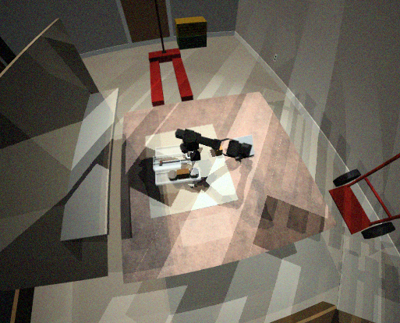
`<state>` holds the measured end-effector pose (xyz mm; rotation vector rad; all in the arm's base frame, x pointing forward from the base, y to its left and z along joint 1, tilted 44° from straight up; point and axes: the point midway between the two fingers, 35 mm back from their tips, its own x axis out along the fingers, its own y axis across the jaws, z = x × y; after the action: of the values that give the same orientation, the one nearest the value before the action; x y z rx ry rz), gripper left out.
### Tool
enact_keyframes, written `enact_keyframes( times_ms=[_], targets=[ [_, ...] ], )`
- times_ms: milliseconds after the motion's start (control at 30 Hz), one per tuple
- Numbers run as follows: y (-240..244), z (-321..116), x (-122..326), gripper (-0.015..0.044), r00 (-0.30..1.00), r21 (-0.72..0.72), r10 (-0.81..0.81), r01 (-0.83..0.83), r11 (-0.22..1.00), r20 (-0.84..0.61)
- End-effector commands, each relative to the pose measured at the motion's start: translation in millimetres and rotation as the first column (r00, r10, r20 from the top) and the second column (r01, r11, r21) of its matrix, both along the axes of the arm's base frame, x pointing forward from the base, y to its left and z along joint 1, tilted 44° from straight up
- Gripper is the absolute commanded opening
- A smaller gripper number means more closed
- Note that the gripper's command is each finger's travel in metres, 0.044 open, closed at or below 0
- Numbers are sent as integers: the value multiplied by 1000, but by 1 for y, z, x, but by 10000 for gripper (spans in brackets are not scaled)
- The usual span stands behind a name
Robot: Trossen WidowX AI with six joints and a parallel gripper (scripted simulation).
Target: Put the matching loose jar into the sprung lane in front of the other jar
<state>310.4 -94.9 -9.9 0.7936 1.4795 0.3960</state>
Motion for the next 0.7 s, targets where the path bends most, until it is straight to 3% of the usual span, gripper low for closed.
enact_keyframes(
  times_ms=[0,667],
  targets=[
    [-3,4,10,0,1000,-3,-6,6,1000,30],
    [-6,6,18,0,1000,-3,-6,6,1000,30]
  ],
)
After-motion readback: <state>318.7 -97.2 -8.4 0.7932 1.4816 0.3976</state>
